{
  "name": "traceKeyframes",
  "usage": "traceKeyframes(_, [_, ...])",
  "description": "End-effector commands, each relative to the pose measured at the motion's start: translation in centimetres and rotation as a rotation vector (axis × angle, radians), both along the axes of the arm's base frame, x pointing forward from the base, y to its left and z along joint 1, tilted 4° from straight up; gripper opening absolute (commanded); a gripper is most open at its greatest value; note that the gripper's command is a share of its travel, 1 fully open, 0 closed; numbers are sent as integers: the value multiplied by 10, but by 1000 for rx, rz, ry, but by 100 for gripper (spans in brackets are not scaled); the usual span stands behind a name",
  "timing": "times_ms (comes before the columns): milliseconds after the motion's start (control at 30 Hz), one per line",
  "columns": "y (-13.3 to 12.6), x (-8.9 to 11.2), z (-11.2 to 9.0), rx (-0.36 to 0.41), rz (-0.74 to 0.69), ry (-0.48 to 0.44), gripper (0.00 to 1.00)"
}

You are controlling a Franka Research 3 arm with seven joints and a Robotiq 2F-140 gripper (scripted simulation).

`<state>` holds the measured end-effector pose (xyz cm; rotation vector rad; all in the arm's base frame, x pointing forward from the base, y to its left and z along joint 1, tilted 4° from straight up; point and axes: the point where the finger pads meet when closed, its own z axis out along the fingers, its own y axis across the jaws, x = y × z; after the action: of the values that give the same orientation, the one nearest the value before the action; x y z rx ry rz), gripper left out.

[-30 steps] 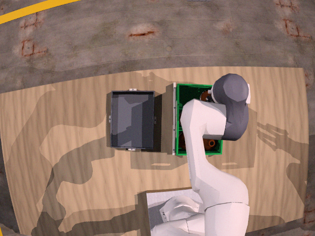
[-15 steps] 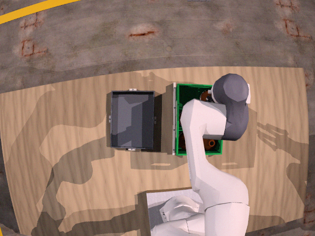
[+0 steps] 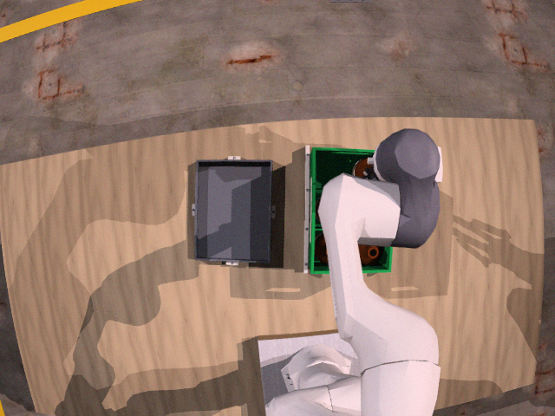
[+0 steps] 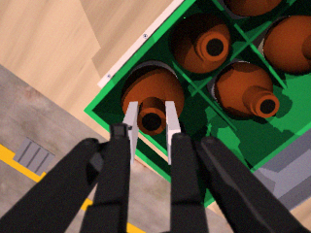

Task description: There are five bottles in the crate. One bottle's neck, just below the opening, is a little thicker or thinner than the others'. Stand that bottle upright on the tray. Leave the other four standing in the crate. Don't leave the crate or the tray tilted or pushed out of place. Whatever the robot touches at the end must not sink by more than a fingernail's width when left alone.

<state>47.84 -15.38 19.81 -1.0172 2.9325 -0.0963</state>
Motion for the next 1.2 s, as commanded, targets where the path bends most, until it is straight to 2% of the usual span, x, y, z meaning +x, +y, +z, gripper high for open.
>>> traceKeyframes(0, [-1, 1, 5, -4, -3, -1, 10])
traceKeyframes(1167, [0, 1, 38, -4, -3, -1, 10])
